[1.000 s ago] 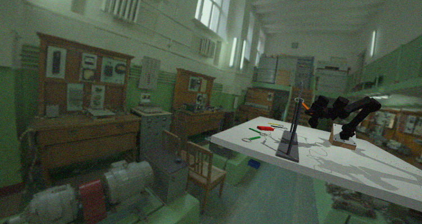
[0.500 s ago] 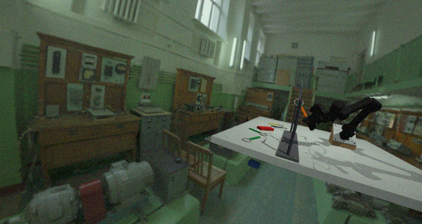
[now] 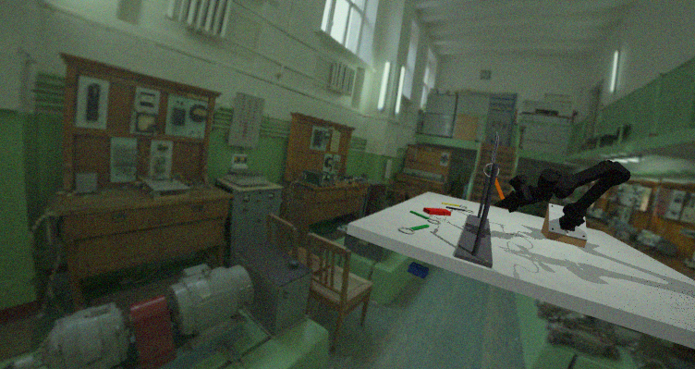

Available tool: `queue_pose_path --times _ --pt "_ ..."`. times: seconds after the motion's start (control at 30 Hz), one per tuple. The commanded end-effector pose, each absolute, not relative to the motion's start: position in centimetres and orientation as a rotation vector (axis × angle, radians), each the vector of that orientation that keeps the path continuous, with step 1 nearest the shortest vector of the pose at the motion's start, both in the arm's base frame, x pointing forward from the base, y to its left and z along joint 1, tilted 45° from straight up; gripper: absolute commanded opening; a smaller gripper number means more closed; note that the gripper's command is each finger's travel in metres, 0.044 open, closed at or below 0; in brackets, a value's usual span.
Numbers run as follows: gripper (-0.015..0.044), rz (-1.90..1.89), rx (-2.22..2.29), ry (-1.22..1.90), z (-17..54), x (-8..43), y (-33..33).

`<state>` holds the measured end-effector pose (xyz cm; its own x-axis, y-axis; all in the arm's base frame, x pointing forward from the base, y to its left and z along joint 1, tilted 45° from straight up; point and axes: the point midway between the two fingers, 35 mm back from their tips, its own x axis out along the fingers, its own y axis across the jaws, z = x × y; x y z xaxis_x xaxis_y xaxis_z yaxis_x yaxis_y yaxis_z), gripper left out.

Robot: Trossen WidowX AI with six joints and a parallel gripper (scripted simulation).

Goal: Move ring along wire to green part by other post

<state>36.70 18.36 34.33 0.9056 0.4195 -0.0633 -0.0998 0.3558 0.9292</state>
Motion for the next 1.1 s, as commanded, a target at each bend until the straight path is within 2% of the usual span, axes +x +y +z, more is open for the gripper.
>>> queue_pose_path --times 0.0,1.07 --pt "-0.0150 0.320 1.082 0.331 33.0 36.6 17.6" --pt "-0.0150 0.246 0.813 0.381 28.0 36.4 13.6"
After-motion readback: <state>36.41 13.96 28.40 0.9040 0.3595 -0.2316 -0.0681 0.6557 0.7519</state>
